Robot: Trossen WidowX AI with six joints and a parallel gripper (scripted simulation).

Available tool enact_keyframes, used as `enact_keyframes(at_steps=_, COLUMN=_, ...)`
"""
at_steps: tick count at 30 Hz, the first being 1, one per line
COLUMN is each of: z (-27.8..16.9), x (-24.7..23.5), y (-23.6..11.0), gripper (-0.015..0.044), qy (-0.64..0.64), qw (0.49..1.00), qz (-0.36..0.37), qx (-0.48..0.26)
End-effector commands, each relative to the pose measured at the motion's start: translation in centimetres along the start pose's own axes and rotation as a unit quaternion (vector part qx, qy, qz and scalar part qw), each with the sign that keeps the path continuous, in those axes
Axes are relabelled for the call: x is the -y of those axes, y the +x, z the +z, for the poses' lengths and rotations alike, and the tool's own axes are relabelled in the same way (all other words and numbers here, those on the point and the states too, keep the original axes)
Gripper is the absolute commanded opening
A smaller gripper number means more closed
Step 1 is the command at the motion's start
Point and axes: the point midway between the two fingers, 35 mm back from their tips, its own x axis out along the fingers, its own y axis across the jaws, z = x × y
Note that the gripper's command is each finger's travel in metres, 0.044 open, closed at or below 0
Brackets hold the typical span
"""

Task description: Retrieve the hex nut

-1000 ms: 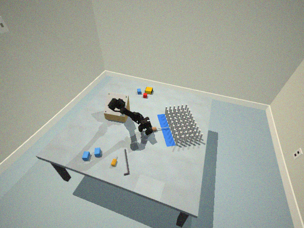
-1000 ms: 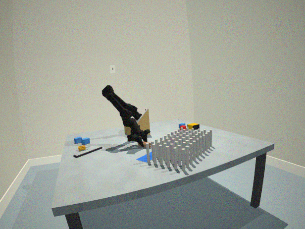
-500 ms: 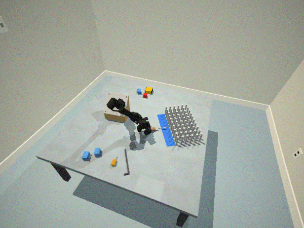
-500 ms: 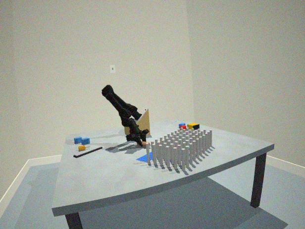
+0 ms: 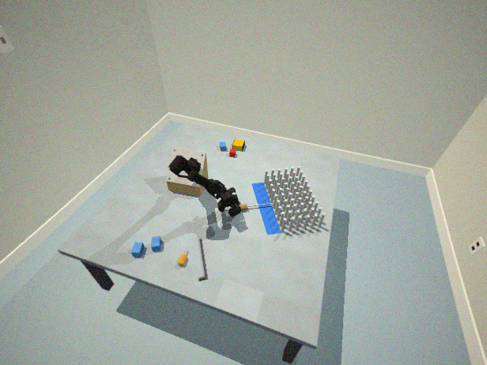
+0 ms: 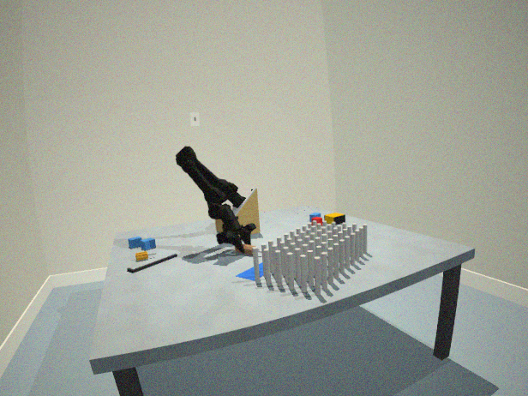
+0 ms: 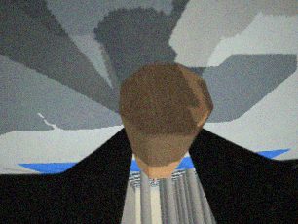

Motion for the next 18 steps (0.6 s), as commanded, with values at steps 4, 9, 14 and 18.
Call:
enact_keyframes(at_steps=4, z=0.5, x=0.1, y=-0.4, gripper=0.0, qy=-0.002, qw=1.0, qz=-0.002, qx=-0.001)
enact_keyframes(at_steps=9, z=0.8, x=0.1, y=-0.6, gripper=0.0, qy=-0.002, qw=1.0, qz=-0.002, qx=-0.001)
enact_keyframes(at_steps=14, z=1.1, x=0.1, y=-0.8, gripper=0.0, qy=-0.002, qw=1.0, qz=-0.002, qx=0.0)
enact_keyframes(at_steps=18, z=1.3, x=0.1, y=-0.9, gripper=0.0, qy=-0.002, qw=1.0, qz=-0.002, qx=0.0)
